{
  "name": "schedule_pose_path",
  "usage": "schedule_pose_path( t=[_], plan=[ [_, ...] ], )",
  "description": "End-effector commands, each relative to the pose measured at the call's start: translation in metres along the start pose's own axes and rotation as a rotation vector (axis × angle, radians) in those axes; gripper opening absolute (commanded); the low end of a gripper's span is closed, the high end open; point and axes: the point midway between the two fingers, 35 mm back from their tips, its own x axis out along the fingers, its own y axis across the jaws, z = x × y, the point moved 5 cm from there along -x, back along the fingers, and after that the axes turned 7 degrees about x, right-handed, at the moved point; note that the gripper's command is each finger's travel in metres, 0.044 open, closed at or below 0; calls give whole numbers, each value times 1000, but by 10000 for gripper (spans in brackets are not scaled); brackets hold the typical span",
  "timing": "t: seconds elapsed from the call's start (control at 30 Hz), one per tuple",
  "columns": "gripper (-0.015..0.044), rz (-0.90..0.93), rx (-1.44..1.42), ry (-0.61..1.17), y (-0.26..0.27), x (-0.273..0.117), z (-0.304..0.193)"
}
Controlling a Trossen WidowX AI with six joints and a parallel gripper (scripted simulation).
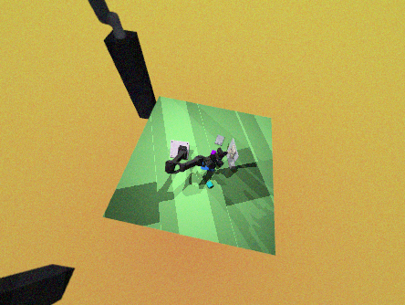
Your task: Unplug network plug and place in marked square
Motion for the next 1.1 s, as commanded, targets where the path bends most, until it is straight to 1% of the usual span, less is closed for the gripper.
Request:
schedule_pose_path(
  t=[0.0,1.07],
  plan=[
    [0,-1,-2,5,-1,-2,-1],
    [0,-1,-2,5,-1,-16,-2]
  ],
)
